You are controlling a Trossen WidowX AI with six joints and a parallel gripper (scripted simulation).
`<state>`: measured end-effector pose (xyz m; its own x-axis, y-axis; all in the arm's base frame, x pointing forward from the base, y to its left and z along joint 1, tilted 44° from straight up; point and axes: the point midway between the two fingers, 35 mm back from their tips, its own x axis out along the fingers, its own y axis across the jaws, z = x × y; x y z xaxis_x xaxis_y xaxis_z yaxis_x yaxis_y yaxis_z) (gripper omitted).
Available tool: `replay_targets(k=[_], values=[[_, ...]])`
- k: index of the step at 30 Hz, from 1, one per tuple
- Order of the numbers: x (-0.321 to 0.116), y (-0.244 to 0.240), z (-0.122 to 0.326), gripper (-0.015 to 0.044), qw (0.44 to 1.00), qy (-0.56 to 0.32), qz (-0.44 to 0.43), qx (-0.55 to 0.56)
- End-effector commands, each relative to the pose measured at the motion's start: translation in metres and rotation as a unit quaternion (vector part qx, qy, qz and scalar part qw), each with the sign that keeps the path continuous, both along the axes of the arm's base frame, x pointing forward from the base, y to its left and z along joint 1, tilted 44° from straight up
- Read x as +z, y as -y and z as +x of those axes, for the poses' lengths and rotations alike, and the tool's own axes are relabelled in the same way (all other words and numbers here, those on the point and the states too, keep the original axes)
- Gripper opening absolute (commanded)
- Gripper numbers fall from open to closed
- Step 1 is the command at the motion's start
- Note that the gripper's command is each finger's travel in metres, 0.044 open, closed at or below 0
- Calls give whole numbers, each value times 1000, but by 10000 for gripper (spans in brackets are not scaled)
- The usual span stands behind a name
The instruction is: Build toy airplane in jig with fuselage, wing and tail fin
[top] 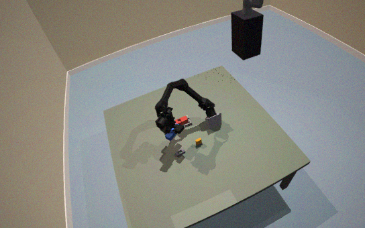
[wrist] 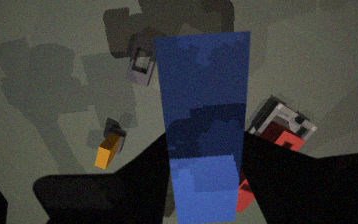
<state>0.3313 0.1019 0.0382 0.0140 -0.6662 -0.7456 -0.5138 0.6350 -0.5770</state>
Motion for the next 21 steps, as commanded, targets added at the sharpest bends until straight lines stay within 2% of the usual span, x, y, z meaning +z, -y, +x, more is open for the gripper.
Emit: replay_targets(k=[1, 21], values=[[10, 12, -1, 0, 1000, -16, -1, 24], [45, 64, -21, 0, 981, -126, -6, 147]])
